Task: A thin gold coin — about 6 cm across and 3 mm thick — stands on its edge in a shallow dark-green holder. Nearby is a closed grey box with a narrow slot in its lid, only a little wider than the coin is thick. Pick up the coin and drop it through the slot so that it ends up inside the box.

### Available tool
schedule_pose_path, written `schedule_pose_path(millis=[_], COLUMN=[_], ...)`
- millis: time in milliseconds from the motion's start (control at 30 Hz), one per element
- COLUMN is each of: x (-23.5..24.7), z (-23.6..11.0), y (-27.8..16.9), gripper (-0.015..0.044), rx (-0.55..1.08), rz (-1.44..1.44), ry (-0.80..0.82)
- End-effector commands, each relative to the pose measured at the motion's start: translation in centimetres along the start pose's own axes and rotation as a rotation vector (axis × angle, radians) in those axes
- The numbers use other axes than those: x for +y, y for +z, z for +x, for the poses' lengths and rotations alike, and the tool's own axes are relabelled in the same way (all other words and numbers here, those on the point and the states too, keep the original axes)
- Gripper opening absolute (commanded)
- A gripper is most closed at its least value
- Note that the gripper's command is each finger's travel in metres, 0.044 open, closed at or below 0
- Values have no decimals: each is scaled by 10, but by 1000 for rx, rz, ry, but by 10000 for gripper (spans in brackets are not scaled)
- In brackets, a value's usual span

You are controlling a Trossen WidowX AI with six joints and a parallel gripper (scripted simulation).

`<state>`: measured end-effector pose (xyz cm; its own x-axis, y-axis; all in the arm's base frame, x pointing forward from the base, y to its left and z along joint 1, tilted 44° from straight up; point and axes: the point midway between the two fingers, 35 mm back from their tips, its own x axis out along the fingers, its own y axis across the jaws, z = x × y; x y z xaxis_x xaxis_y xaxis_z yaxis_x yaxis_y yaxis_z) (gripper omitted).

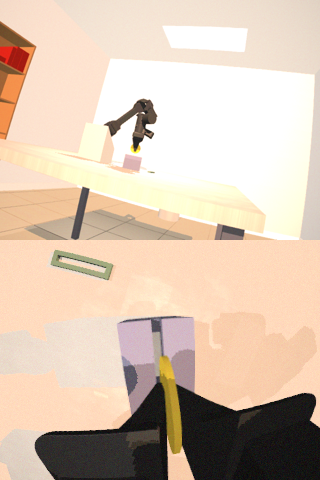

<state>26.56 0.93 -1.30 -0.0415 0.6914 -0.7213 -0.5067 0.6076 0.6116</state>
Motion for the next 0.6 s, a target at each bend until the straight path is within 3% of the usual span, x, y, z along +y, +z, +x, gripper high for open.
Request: schedule_pose_path(millis=[0, 567], x=[1, 1], z=[3, 11], y=[-1, 0], gripper=[0, 0], rx=[-2, -2], rz=[6, 4], ry=[5, 5])
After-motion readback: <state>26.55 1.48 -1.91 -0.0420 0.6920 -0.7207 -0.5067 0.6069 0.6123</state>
